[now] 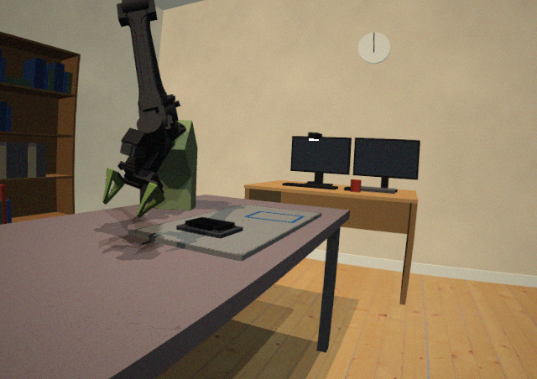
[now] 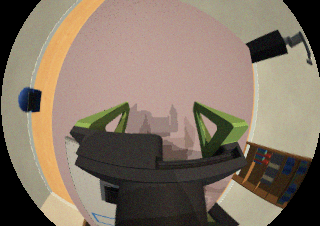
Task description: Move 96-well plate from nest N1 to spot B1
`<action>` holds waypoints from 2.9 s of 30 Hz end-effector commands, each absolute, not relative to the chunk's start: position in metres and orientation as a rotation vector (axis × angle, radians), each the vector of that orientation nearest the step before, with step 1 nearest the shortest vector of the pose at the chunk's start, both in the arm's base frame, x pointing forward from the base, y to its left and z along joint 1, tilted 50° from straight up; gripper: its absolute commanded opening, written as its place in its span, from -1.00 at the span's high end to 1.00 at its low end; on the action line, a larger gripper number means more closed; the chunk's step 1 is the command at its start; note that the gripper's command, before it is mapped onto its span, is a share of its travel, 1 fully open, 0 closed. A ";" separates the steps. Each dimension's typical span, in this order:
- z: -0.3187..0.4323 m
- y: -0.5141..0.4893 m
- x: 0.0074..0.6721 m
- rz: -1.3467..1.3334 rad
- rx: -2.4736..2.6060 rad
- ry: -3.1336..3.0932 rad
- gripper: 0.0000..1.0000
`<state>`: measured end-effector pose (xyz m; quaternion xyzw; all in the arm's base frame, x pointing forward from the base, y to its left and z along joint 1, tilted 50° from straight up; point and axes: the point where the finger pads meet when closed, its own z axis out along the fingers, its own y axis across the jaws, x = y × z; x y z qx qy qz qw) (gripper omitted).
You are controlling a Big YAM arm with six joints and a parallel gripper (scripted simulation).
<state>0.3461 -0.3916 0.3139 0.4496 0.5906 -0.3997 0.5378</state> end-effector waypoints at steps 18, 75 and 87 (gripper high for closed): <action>0.266 -0.326 0.384 -0.990 0.823 1.740 -1.00; 0.128 -0.170 0.392 -1.025 -0.105 2.458 -1.00; 0.108 -0.170 0.390 -1.024 -0.151 2.499 -1.00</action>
